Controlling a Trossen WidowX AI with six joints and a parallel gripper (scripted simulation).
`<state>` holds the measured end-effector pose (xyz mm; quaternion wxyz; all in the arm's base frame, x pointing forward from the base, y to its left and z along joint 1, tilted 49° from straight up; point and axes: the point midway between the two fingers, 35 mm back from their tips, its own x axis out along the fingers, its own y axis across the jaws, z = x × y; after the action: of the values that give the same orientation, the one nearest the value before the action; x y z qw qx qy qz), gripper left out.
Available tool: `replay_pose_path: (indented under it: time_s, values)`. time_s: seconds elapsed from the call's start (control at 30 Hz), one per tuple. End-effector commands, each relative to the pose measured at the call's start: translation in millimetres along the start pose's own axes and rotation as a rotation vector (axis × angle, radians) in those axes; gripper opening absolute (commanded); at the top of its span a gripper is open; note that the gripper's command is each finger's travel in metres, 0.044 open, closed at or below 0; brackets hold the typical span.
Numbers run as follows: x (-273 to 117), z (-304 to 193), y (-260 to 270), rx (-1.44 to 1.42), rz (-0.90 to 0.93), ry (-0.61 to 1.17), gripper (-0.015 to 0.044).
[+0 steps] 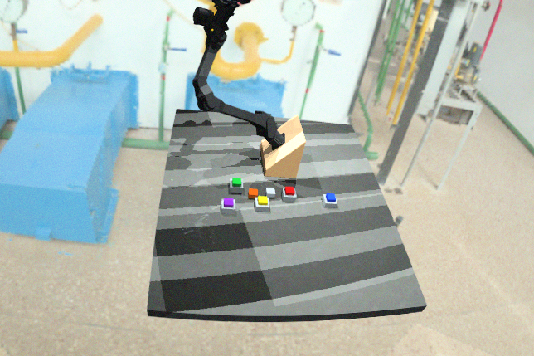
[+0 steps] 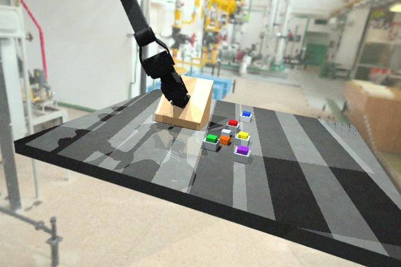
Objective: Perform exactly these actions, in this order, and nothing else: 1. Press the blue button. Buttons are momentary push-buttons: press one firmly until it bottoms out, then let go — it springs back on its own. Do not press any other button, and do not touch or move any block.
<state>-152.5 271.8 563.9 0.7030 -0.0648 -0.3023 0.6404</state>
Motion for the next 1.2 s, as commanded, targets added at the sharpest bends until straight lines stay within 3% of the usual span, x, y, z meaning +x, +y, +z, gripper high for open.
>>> replay_pose_path:
  time_s: [0.0, 0.3, 0.63, 0.9, 1.17]
  values:
    - [1, -2, 1, -0.005, 0.000, 0.003, 0.0400]
    - [67, -121, 60, -0.061, 0.053, 0.307, 0.0400]
    - [97, -324, 83, 0.005, 0.000, 0.829, 0.0400]
    - [58, -483, 61, 0.113, -0.174, 1.272, 0.0400]
    - [-35, -611, 23, 0.240, -0.470, 1.717, 0.0400]
